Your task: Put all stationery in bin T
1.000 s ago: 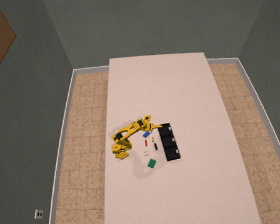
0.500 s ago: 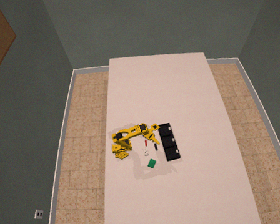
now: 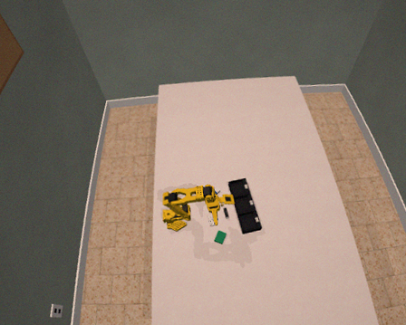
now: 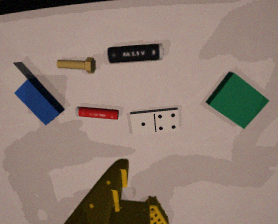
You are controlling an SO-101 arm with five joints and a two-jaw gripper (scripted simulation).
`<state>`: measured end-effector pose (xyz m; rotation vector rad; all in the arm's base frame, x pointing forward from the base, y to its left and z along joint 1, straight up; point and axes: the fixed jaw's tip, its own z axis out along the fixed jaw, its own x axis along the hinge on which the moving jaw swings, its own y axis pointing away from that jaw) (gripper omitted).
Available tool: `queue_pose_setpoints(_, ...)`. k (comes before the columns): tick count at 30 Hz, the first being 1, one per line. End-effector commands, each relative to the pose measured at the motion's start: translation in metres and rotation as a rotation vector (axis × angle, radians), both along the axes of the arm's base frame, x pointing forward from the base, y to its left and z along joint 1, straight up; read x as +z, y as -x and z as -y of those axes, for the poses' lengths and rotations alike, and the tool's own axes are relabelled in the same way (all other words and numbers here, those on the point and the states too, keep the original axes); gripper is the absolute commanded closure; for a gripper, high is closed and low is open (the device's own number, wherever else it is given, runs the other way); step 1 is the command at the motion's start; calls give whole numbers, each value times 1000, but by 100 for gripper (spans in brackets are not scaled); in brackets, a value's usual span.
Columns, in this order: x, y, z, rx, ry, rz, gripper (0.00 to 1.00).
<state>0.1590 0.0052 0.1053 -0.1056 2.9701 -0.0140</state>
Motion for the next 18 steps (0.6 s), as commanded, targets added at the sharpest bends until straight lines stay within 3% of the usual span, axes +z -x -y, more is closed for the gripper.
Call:
queue_pose_setpoints(1,10,-3,4,-50,-5,46,0)
queue_pose_setpoints(18,11,-2,5,-71,-7,42,0)
